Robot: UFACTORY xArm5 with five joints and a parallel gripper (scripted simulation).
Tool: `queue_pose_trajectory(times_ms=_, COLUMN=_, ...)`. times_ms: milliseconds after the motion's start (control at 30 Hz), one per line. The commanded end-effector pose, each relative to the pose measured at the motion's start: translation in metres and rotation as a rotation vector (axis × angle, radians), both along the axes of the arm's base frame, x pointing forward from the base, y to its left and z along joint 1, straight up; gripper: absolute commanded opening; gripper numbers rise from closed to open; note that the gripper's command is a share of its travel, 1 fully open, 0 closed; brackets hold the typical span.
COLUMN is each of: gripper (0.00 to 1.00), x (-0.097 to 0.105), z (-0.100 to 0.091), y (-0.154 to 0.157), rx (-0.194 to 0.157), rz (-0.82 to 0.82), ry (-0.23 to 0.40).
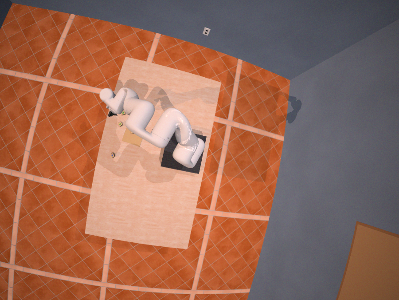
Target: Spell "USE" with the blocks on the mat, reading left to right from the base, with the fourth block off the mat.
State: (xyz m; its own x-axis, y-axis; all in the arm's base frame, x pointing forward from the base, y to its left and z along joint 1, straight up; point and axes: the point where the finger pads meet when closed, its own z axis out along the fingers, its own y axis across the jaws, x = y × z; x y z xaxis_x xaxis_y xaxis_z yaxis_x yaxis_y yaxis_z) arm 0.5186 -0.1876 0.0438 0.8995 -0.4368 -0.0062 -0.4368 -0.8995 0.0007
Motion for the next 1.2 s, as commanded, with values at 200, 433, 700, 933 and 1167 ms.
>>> queue_pose_trajectory(times_ms=200, gripper=1.00, x=0.001, z=-0.002, y=-0.001, rx=-0.003, rz=-0.279, ry=-0.004)
queue_pose_trajectory(times_ms=433, gripper=1.00, x=0.002, z=-0.005, y=-0.001, rx=-0.003, rz=-0.463, ry=-0.004)
queue_pose_trajectory(times_ms=700, gripper=1.00, x=0.002, z=-0.009, y=-0.001, rx=-0.004, rz=-0.666, ry=-0.003)
queue_pose_trajectory(times_ms=933, gripper=1.00, x=0.002, z=-0.011, y=-0.001, rx=-0.005, rz=-0.841, ry=-0.003)
queue_pose_trajectory(times_ms=1167, gripper=1.00, x=0.002, z=-0.014, y=-0.001, rx=-0.005, rz=-0.997, ry=-0.003)
